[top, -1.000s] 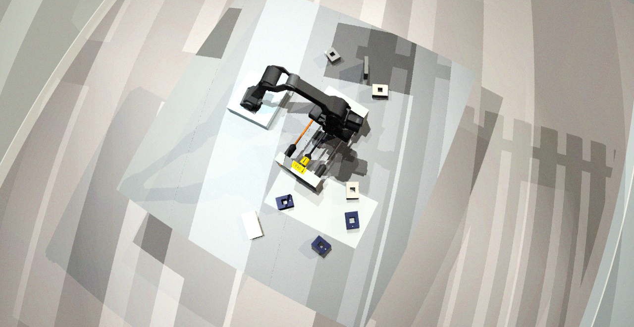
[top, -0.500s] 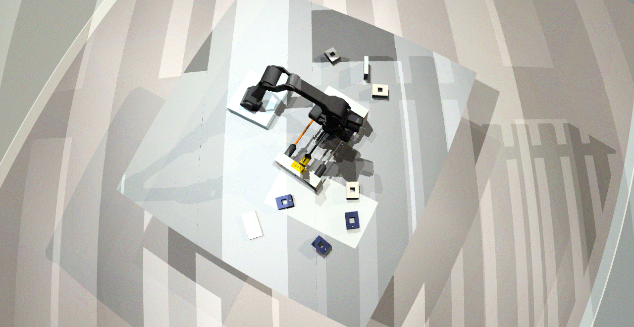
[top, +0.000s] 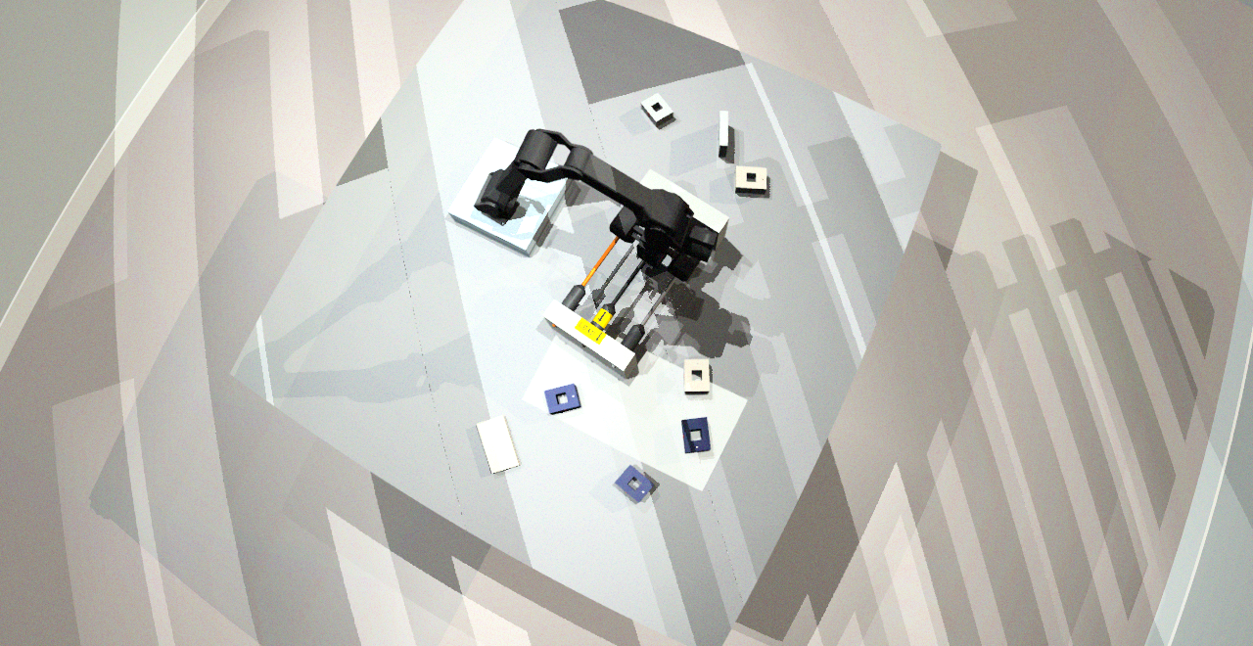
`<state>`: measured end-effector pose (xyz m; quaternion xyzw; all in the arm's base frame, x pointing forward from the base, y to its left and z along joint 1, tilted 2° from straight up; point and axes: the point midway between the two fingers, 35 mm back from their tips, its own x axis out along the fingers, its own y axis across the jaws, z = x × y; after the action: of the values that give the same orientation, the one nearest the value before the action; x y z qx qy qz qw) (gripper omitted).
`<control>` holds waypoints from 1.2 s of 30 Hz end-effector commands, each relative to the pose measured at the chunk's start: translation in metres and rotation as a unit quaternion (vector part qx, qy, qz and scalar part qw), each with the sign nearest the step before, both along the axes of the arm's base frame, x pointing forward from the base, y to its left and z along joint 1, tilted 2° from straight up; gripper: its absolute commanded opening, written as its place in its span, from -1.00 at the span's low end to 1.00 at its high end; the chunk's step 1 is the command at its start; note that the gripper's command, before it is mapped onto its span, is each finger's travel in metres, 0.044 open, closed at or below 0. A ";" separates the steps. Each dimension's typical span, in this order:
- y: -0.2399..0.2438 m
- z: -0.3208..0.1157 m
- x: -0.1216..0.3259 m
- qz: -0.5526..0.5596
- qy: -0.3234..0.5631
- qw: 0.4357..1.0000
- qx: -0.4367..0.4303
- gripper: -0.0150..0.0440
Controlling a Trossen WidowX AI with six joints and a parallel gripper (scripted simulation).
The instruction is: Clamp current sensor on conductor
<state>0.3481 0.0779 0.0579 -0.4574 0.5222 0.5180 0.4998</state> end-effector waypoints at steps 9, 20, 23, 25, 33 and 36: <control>-0.005 0.107 -0.008 -0.001 -0.066 0.998 0.001 1.00; -0.055 0.096 -0.031 -0.102 -0.052 0.985 0.127 1.00; -0.078 0.093 -0.045 -0.156 -0.063 0.966 0.196 1.00; -0.091 0.092 -0.055 -0.191 -0.077 0.948 0.241 1.00; -0.133 0.095 -0.094 -0.314 -0.184 0.845 0.392 1.00; -0.136 0.096 -0.097 -0.322 -0.197 0.834 0.403 1.00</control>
<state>0.2545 -0.0570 0.1516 -0.1218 0.3028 0.4016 0.8557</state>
